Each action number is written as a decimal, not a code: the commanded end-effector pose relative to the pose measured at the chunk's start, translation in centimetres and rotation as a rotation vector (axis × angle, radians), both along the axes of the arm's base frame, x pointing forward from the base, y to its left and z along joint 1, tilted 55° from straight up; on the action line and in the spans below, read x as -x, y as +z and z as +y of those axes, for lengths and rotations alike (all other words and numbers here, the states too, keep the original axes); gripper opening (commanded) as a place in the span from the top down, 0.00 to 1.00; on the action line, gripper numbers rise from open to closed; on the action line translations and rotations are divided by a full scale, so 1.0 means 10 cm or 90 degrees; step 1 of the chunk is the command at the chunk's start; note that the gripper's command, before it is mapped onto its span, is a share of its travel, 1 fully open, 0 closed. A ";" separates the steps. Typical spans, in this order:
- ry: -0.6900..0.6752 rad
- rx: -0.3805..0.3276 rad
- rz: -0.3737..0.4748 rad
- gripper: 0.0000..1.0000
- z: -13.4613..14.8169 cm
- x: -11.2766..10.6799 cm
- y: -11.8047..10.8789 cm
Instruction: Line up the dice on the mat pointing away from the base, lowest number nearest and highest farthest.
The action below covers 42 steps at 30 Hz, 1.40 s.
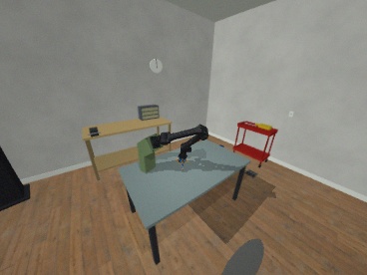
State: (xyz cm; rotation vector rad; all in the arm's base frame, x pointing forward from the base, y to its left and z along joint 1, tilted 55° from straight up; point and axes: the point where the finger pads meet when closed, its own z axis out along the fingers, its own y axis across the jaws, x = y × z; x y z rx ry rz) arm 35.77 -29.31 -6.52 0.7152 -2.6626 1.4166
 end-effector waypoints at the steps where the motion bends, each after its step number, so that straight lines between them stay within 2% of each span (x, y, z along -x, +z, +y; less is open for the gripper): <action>1: -0.003 0.004 -0.001 0.70 -0.10 0.00 -0.03; 42: -0.005 0.006 -0.007 0.70 -0.18 -0.02 -0.05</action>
